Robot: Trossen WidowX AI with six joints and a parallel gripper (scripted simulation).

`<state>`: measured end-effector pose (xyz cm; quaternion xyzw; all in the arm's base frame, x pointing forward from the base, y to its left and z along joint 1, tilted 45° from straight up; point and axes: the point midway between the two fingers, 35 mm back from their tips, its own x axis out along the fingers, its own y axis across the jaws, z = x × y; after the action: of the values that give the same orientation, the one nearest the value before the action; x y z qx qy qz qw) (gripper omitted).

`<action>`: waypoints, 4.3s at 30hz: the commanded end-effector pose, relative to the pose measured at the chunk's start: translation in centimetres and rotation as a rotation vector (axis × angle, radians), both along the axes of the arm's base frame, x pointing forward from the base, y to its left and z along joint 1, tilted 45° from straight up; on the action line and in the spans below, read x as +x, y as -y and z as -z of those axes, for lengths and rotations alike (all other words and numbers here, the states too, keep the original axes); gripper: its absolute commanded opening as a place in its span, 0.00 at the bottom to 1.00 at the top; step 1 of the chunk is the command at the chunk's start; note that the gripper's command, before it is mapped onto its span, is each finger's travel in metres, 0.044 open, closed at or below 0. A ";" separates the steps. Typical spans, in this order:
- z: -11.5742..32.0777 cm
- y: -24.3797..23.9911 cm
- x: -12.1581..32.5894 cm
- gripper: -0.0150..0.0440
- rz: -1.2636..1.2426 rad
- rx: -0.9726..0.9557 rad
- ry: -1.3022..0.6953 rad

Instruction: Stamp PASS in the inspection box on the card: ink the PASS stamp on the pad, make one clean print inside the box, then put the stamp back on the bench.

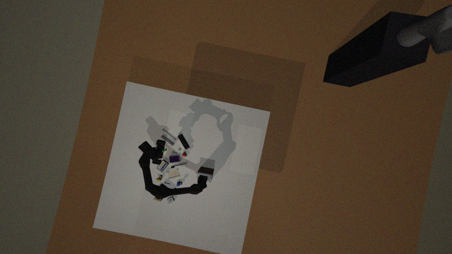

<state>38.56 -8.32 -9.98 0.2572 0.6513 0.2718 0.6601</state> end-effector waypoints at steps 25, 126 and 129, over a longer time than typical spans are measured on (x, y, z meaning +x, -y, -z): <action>-2.3 -0.6 -2.3 0.25 -0.005 -0.004 0.001; -1.7 -7.5 -8.7 0.25 -0.009 0.000 0.002; -1.6 -7.6 -8.7 0.25 -0.010 0.001 0.002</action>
<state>30.14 -1.04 -8.13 0.2491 0.6495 0.2748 0.6638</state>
